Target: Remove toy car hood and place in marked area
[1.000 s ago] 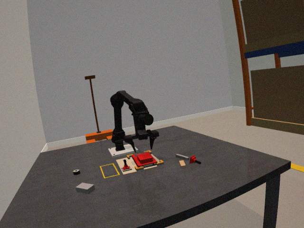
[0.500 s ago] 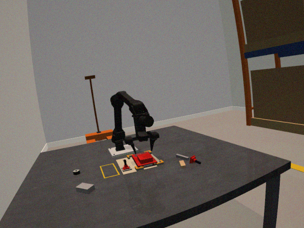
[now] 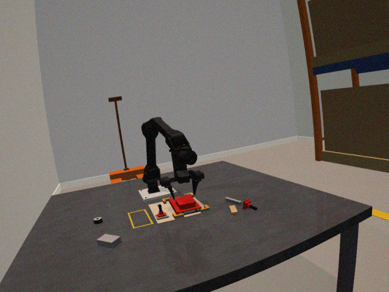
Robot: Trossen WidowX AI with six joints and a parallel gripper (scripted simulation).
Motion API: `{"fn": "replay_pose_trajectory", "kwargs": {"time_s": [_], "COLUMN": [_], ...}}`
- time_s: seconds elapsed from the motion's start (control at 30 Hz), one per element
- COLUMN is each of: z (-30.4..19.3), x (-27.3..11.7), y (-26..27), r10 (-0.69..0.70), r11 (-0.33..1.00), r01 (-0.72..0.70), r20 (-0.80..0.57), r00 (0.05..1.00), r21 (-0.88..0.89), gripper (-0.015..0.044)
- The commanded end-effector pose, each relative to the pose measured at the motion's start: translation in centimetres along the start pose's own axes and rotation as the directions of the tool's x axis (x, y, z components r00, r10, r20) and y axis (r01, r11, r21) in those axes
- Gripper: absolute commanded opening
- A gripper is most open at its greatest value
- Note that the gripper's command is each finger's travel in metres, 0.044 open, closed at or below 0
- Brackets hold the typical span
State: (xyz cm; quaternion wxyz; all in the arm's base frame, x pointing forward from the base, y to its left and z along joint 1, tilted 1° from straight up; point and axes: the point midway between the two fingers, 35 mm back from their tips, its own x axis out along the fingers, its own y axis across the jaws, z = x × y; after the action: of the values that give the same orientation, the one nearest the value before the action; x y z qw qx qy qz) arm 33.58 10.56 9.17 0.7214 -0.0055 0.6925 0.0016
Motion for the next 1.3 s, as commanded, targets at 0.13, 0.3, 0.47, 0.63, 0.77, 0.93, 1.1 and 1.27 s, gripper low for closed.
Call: {"fn": "replay_pose_trajectory", "kwargs": {"time_s": [0.13, 0.3, 0.47, 0.63, 0.77, 0.93, 1.1, 1.27], "z": [-0.1, -0.1, -0.1, -0.1, -0.1, -0.1, -0.1, -0.1], "x": [0.5, 0.8, 1.0, 1.2, 1.4, 1.7, 1.9, 2.2], "y": [0.1, 0.1, 0.1, 0.1, 0.1, 0.1, 0.1, 0.1], "r10": [0.003, 0.003, 0.003, 0.003, 0.003, 0.003, 0.003, 0.003], "r11": [1.000, 1.000, 1.000, 1.000, 1.000, 1.000, 1.000, 1.000], "r01": [-0.003, -0.003, -0.003, -0.003, -0.003, -0.003, -0.003, -0.003], "r20": [-0.003, -0.003, -0.003, -0.003, -0.003, -0.003, -0.003, -0.003], "r00": [1.000, 1.000, 1.000, 1.000, 1.000, 1.000, 1.000, 1.000], "r21": [0.004, 0.004, 0.004, 0.004, 0.004, 0.004, 0.004, 0.004], "gripper": [0.0440, 0.0440, 0.0440, 0.0440, 0.0440, 0.0440, 0.0440, 0.0440]}}
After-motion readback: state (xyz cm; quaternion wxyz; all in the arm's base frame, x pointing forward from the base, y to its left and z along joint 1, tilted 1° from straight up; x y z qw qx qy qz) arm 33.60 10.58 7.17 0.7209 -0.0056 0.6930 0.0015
